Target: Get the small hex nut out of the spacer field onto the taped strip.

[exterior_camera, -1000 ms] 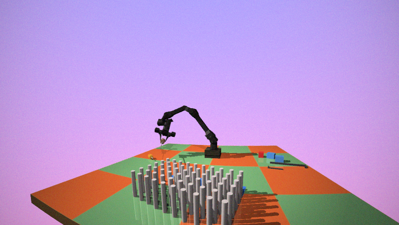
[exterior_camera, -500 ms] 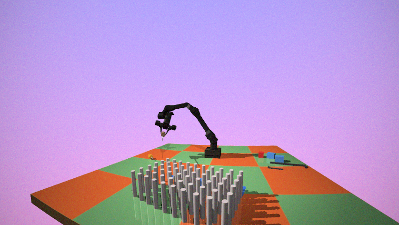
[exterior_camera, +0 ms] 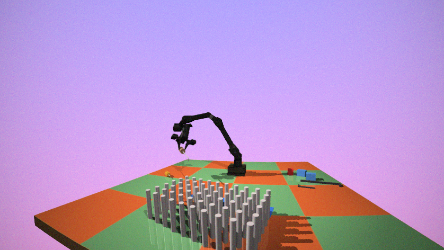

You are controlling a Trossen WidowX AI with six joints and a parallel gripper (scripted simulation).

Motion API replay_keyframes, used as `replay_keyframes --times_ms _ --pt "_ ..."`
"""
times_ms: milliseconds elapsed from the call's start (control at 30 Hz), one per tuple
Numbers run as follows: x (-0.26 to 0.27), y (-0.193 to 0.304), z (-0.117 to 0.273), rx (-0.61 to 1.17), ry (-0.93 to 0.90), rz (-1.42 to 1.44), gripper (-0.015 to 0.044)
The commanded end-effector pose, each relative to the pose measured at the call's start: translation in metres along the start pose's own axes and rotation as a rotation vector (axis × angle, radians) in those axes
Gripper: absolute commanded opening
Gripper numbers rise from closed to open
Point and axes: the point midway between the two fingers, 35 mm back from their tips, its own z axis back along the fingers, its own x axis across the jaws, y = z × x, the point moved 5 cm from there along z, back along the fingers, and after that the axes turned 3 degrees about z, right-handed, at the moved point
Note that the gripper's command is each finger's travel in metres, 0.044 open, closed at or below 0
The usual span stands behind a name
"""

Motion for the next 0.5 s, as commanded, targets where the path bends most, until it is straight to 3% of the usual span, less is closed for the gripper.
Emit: replay_keyframes --times_ms 0,467 --pt "0.007 0.017 -0.007 -0.002 0.024 0.113 0.0" --pt "0.023 0.071 -0.03 -0.017 0.112 0.566 0.0"
